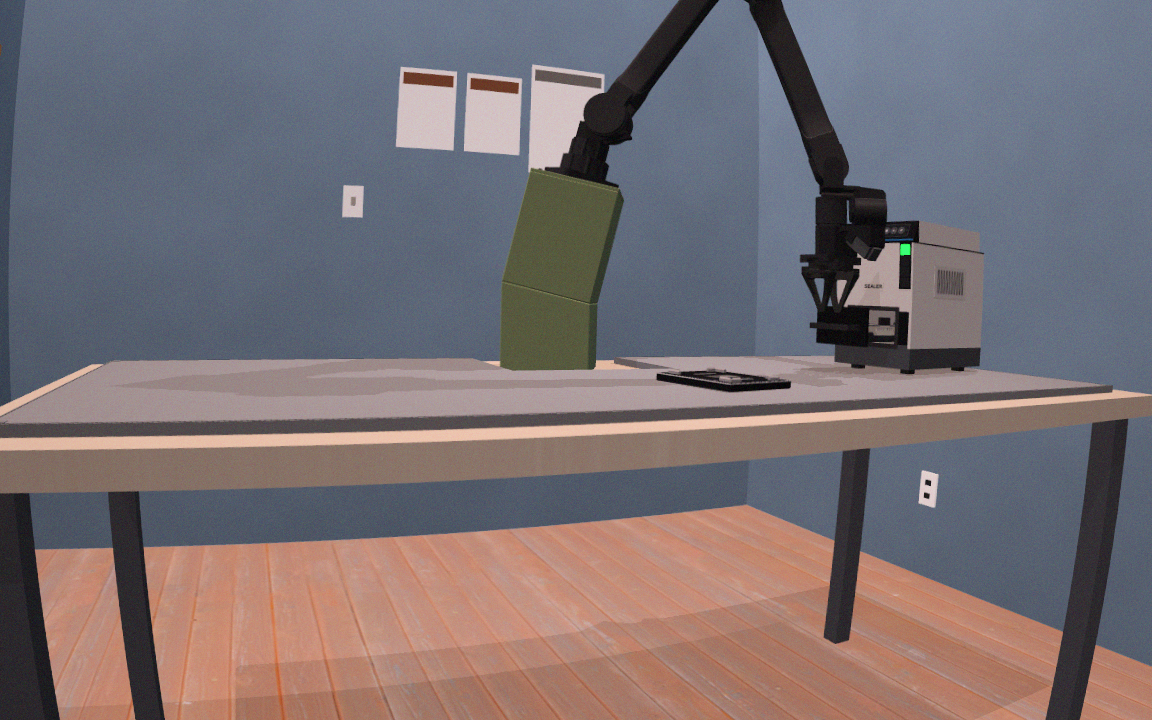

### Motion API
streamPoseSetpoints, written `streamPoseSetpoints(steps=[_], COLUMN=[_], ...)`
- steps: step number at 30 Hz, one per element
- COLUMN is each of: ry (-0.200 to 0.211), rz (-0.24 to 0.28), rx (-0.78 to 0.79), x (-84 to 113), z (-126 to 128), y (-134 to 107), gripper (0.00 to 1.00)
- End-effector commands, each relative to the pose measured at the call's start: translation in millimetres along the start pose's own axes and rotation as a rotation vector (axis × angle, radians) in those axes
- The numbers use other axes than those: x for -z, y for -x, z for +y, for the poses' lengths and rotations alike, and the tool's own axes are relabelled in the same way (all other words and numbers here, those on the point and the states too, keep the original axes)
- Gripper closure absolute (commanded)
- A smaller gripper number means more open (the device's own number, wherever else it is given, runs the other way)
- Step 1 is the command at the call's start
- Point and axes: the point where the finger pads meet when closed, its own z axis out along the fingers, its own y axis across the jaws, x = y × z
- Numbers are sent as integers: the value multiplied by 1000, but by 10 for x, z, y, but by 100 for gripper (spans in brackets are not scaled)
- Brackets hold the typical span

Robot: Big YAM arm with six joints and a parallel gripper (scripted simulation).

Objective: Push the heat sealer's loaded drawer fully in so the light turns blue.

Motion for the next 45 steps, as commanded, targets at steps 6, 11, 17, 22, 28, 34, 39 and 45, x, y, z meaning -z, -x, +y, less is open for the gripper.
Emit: streamPoseSetpoints(steps=[6,11,17,22,28,34,39,45], ry=[8,-11,5,121,236,370,537,737], rz=[-5,13,-3,-22,5,3,1,-2], rx=[-5,-6,-5,1,-2,-3,-3,-4], x=[213,202,357,357,193,178,167,157], z=[8,-64,-20,-108,-279,-438,-565,-693], y=[41,-16,35,86,-3,-7,-12,-20], gripper=[55,55,55,70,70,70,70,70])
